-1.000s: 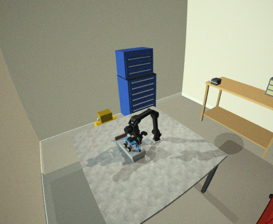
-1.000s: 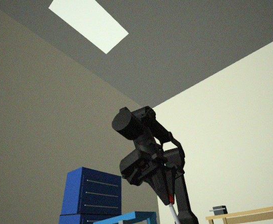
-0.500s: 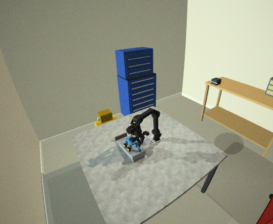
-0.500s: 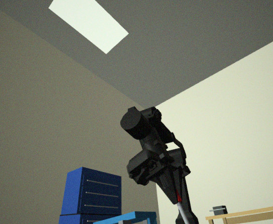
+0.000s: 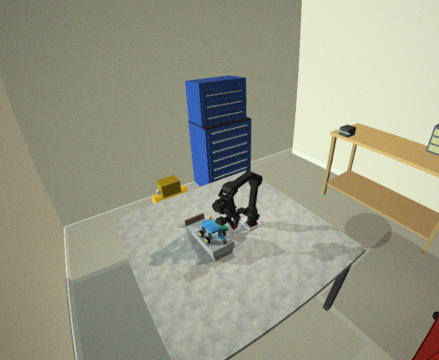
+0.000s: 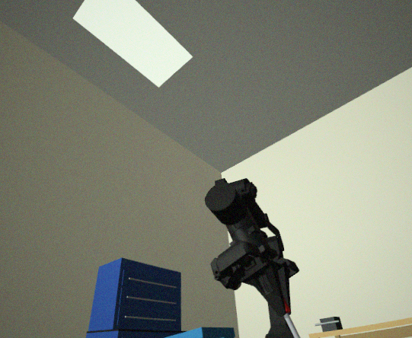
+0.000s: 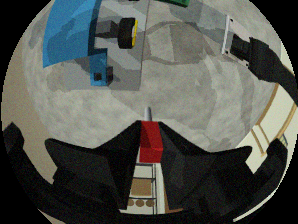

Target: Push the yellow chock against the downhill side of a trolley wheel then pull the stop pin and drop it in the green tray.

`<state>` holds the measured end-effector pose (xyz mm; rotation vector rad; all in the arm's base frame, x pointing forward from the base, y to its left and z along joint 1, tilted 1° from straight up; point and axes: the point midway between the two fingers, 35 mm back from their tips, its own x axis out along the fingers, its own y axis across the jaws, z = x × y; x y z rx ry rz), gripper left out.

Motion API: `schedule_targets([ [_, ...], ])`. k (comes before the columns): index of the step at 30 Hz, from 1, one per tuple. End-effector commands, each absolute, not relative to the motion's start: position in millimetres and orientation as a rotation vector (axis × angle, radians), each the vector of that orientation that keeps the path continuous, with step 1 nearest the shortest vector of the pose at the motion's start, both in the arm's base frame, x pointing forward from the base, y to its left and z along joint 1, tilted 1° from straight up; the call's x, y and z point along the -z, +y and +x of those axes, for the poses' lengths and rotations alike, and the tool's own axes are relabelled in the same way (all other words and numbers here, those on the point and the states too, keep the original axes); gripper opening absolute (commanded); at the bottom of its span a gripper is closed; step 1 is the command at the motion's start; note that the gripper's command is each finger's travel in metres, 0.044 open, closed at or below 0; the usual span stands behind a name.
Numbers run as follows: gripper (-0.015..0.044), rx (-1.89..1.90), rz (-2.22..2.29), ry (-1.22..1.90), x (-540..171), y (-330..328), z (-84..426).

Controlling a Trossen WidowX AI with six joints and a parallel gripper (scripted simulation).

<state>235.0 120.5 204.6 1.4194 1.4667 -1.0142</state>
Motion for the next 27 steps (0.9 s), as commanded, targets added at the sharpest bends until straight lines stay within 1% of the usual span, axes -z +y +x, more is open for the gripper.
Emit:
schedule_targets([
  [1,0.0,1.012,1.423,1.462,-206.0,120.4,221.6],
  [8,0.0,1.013,1.423,1.462,-205.0,115.4,220.2],
  [27,0.0,1.016,1.418,1.456,-191.0,46.8,227.0],
])
